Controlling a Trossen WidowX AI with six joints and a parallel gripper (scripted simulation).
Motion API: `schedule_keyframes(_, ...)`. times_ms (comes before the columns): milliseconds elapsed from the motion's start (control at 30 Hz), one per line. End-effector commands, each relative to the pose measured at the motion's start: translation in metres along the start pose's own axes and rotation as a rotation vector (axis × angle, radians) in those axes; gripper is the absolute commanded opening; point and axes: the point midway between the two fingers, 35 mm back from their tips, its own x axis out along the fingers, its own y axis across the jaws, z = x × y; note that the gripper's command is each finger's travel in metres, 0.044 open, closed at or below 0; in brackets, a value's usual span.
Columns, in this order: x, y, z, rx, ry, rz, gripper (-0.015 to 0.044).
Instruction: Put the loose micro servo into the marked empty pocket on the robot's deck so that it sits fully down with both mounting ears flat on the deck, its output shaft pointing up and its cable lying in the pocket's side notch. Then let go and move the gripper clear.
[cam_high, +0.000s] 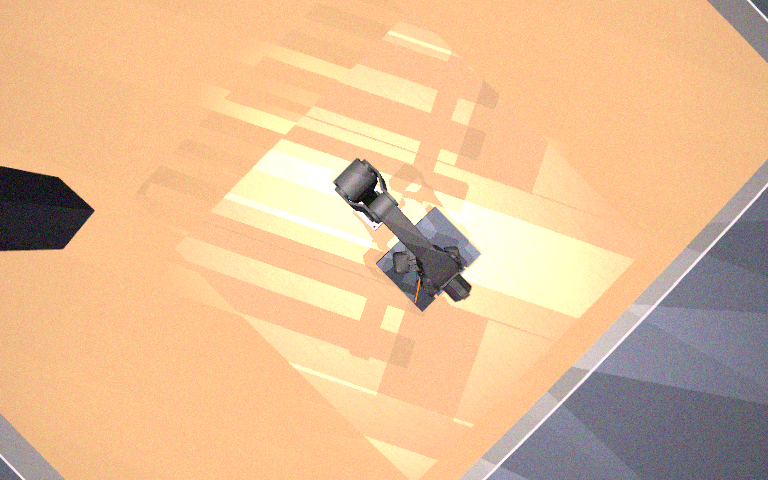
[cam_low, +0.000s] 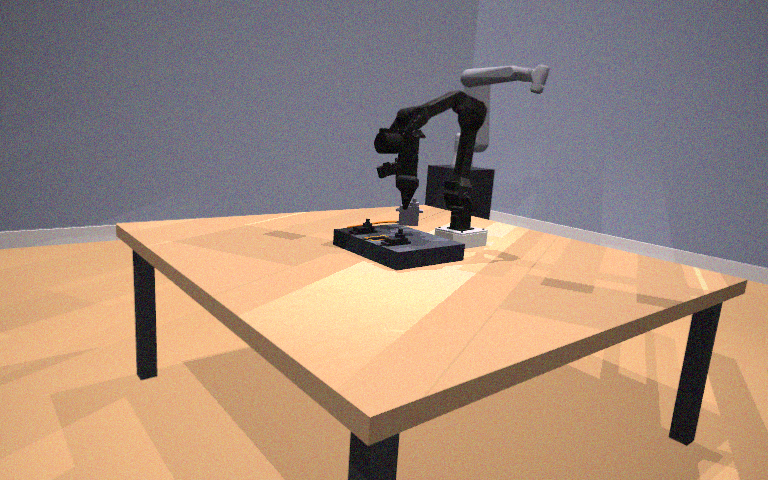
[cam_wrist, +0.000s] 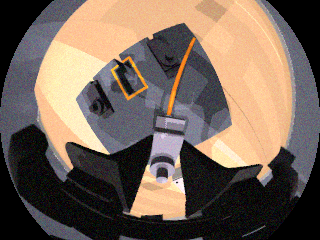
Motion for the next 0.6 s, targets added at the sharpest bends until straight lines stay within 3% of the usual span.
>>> schedule_keyframes(0,-0.002,-0.001,0.008,0.000,-0.005,-0.001,0.0000)
schedule_keyframes(567,-0.002,0.022,-0.007,-0.033,-0.004,0.001,0.0000)
